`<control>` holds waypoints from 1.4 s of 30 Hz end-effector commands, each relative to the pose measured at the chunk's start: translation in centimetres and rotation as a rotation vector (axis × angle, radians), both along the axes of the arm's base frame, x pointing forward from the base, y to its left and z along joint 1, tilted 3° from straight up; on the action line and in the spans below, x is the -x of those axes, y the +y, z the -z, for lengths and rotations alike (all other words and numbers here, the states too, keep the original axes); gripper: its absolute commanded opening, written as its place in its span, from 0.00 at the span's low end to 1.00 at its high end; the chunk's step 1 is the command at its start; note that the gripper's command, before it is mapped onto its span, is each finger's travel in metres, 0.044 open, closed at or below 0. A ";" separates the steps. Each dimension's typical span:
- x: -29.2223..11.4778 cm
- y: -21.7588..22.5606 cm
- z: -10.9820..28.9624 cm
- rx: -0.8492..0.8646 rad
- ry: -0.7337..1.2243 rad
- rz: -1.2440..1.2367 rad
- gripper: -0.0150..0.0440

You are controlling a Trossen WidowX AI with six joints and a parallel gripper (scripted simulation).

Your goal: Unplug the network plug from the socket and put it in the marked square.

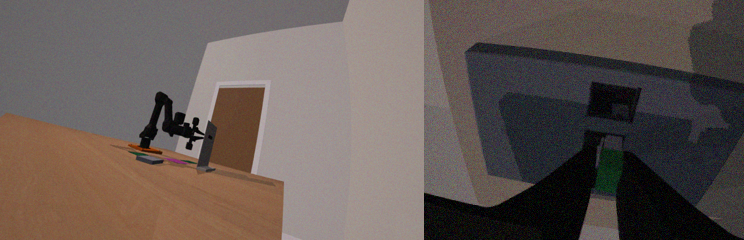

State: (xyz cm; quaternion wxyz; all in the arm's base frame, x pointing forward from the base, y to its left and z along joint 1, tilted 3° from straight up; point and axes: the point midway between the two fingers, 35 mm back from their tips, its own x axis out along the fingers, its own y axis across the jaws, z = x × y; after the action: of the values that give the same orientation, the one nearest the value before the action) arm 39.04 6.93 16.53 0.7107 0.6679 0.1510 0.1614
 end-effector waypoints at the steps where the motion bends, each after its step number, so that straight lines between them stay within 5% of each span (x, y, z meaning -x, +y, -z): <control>1: -0.1 -0.1 0.2 -0.004 0.006 0.004 0.29; 42: 2.0 -0.4 0.2 -0.004 0.008 0.004 0.25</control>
State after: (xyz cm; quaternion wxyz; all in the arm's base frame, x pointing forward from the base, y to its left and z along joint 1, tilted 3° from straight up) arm 37.32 6.47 16.11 0.7105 0.6695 0.1519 0.1548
